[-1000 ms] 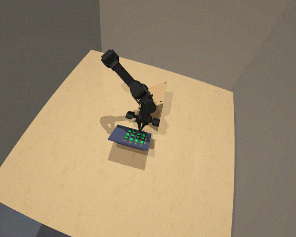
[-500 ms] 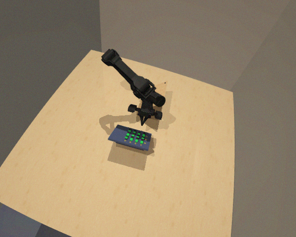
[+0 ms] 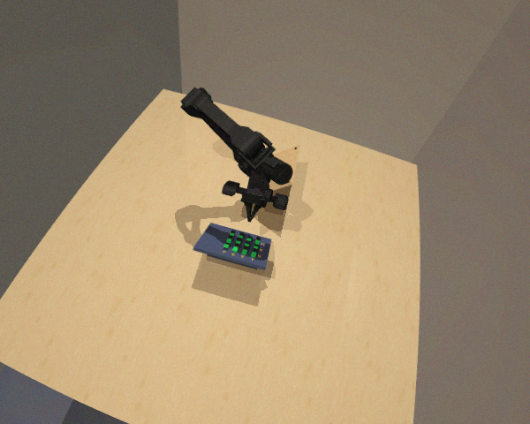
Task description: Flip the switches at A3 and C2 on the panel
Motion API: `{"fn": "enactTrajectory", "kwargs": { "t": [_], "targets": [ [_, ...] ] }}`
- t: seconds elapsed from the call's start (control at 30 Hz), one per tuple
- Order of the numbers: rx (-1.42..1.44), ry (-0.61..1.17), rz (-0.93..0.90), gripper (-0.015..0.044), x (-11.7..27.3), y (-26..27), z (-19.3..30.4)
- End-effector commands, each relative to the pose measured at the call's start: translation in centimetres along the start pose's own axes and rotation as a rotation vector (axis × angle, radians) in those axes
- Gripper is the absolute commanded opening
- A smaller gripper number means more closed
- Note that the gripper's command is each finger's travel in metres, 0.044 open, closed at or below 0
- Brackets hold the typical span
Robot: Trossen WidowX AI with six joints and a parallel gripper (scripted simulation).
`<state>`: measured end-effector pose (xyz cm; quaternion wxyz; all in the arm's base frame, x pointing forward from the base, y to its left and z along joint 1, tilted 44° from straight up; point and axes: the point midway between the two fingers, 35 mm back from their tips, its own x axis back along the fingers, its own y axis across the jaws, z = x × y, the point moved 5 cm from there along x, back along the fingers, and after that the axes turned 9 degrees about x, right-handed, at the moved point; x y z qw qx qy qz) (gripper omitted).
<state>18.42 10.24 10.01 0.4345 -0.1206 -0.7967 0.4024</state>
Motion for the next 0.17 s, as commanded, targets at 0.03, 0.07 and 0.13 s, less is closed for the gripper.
{"fn": "enactTrajectory", "kwargs": {
  "t": [0.03,0.07,0.13],
  "targets": [
    [0.005,0.000,0.003,0.0000,0.10,-0.36,-0.46],
    [0.005,0.000,0.003,0.0000,0.10,-0.36,-0.46],
    [0.005,0.000,0.003,0.0000,0.10,-0.36,-0.46]
  ]
}}
